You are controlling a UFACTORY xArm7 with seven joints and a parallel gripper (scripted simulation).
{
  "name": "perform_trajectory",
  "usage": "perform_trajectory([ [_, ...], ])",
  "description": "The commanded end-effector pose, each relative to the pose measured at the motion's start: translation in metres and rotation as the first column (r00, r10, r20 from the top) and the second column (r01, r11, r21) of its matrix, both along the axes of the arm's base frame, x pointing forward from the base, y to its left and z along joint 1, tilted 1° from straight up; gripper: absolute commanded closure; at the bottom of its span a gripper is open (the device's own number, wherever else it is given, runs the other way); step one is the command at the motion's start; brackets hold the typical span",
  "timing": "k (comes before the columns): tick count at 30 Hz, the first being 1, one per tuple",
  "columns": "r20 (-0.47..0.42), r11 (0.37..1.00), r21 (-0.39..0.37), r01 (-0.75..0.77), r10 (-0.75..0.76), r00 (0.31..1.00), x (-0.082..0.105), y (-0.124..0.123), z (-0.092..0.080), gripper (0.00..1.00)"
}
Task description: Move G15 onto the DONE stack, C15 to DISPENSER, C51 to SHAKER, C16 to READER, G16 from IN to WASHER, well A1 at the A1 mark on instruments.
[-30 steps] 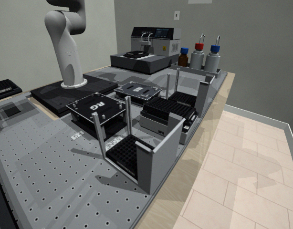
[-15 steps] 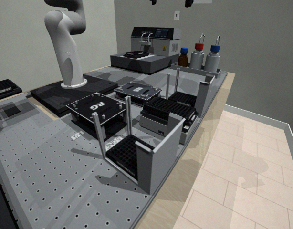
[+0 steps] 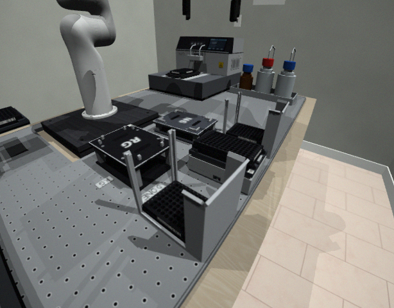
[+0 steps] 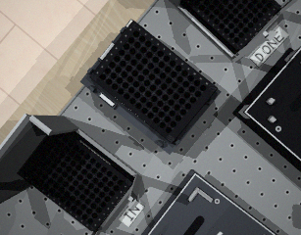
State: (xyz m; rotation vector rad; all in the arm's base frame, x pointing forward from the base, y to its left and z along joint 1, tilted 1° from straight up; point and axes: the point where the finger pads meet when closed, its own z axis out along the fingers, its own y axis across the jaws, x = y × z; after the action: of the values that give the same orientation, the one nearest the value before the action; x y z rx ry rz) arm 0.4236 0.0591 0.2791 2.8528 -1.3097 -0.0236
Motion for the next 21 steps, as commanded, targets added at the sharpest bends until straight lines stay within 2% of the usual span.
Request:
perform_trajectory([
  [1,0.008,1.000,0.001,0.000,0.000,1.000,-0.008,-0.004,-0.004,0.00],
  [21,0.007,1.000,0.001,0.000,0.000,1.000,-0.051,-0.025,-0.034,0.00],
])
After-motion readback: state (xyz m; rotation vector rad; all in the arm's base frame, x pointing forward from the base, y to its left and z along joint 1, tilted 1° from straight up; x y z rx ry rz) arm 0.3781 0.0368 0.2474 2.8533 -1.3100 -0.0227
